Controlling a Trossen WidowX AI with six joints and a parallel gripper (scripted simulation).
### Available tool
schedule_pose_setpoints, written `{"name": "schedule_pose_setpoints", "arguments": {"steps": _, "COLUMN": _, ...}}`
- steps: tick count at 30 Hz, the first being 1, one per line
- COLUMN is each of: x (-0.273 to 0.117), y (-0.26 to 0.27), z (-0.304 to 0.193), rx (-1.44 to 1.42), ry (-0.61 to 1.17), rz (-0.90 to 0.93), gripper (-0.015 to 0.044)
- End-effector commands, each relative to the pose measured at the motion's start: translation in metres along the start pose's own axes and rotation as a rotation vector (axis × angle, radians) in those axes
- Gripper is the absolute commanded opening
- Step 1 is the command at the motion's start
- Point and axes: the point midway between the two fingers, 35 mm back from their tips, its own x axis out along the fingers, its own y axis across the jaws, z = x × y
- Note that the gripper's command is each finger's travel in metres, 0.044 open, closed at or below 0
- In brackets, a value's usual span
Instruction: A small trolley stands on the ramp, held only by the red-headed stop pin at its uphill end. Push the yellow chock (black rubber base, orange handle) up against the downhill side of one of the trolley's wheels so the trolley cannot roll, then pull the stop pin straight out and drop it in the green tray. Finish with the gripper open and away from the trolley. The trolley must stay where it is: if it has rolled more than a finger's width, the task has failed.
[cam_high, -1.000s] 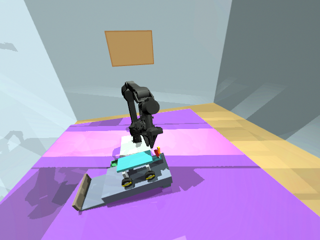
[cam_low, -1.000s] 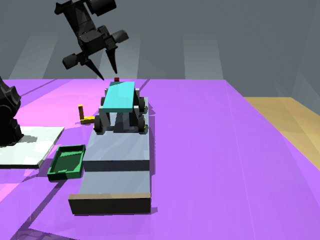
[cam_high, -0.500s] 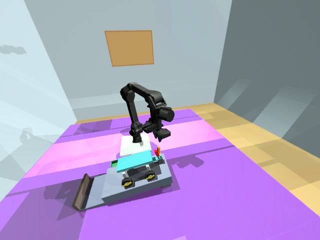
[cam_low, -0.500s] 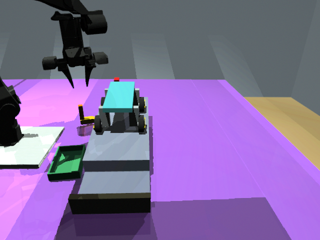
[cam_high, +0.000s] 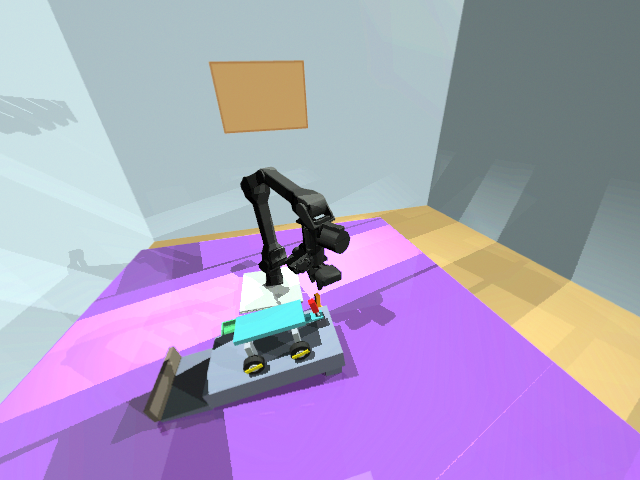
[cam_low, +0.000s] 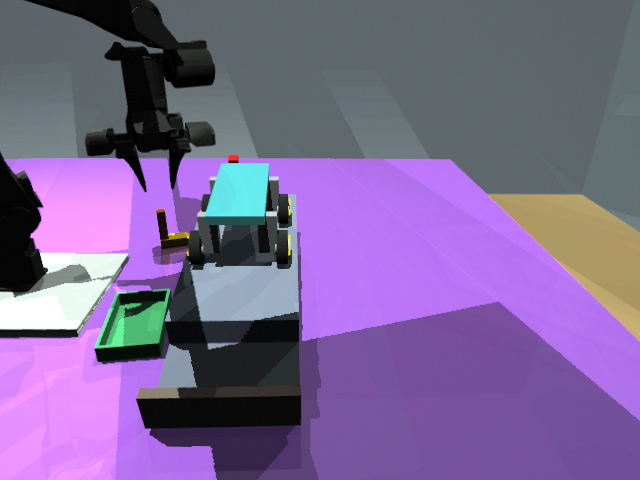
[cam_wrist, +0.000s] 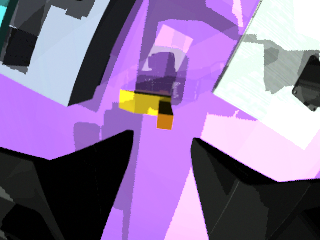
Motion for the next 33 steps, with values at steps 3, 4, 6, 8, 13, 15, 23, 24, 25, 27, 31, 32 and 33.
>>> {"name": "schedule_pose_setpoints", "arguments": {"steps": 3, "x": 0.019, "y": -0.002, "z": -0.001, "rx": 0.004, "ry": 0.004, "rz": -0.005, "gripper": 0.019}}
{"name": "schedule_pose_setpoints", "arguments": {"steps": 4, "x": 0.021, "y": -0.002, "z": -0.001, "rx": 0.004, "ry": 0.004, "rz": -0.005, "gripper": 0.019}}
{"name": "schedule_pose_setpoints", "arguments": {"steps": 6, "x": 0.021, "y": -0.002, "z": -0.001, "rx": 0.004, "ry": 0.004, "rz": -0.005, "gripper": 0.019}}
{"name": "schedule_pose_setpoints", "arguments": {"steps": 8, "x": 0.021, "y": -0.002, "z": -0.001, "rx": 0.004, "ry": 0.004, "rz": -0.005, "gripper": 0.019}}
{"name": "schedule_pose_setpoints", "arguments": {"steps": 13, "x": 0.028, "y": -0.002, "z": -0.001, "rx": 0.004, "ry": 0.004, "rz": -0.005, "gripper": 0.019}}
{"name": "schedule_pose_setpoints", "arguments": {"steps": 15, "x": 0.031, "y": -0.002, "z": -0.001, "rx": 0.004, "ry": 0.004, "rz": -0.005, "gripper": 0.019}}
{"name": "schedule_pose_setpoints", "arguments": {"steps": 23, "x": 0.043, "y": -0.002, "z": -0.001, "rx": 0.004, "ry": 0.004, "rz": -0.005, "gripper": 0.019}}
{"name": "schedule_pose_setpoints", "arguments": {"steps": 24, "x": 0.045, "y": -0.002, "z": -0.001, "rx": 0.004, "ry": 0.004, "rz": -0.005, "gripper": 0.019}}
{"name": "schedule_pose_setpoints", "arguments": {"steps": 25, "x": 0.046, "y": -0.002, "z": -0.001, "rx": 0.004, "ry": 0.004, "rz": -0.005, "gripper": 0.019}}
{"name": "schedule_pose_setpoints", "arguments": {"steps": 27, "x": 0.049, "y": -0.003, "z": -0.001, "rx": 0.004, "ry": 0.004, "rz": -0.005, "gripper": 0.019}}
{"name": "schedule_pose_setpoints", "arguments": {"steps": 31, "x": 0.051, "y": -0.003, "z": -0.001, "rx": 0.004, "ry": 0.004, "rz": -0.005, "gripper": 0.019}}
{"name": "schedule_pose_setpoints", "arguments": {"steps": 32, "x": 0.051, "y": -0.003, "z": -0.001, "rx": 0.004, "ry": 0.004, "rz": -0.005, "gripper": 0.019}}
{"name": "schedule_pose_setpoints", "arguments": {"steps": 33, "x": 0.051, "y": -0.003, "z": -0.001, "rx": 0.004, "ry": 0.004, "rz": -0.005, "gripper": 0.019}}
